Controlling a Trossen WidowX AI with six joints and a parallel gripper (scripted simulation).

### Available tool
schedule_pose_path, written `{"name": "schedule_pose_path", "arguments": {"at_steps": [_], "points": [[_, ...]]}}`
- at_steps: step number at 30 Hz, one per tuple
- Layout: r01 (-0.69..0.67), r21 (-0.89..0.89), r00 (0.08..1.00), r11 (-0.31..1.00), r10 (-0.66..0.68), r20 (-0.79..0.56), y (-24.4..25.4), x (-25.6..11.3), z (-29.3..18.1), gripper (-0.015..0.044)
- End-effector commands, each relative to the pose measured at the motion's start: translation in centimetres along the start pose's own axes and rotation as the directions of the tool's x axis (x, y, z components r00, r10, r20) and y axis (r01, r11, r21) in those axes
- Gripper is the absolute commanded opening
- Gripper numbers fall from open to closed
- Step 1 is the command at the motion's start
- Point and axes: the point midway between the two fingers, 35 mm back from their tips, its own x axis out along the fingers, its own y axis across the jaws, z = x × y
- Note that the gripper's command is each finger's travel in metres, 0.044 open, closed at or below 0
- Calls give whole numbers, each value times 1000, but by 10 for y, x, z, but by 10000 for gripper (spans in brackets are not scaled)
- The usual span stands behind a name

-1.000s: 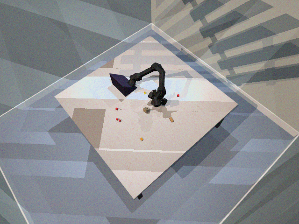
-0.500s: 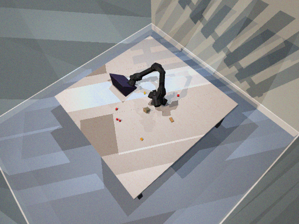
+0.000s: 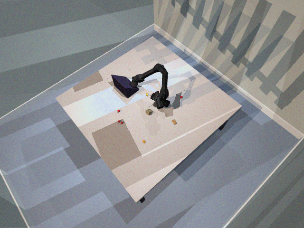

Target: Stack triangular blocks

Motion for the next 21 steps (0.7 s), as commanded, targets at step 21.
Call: {"name": "schedule_pose_path", "arguments": {"at_steps": [21], "points": [[1, 3, 825, 1000, -3, 566, 0, -8, -39, 0]]}}
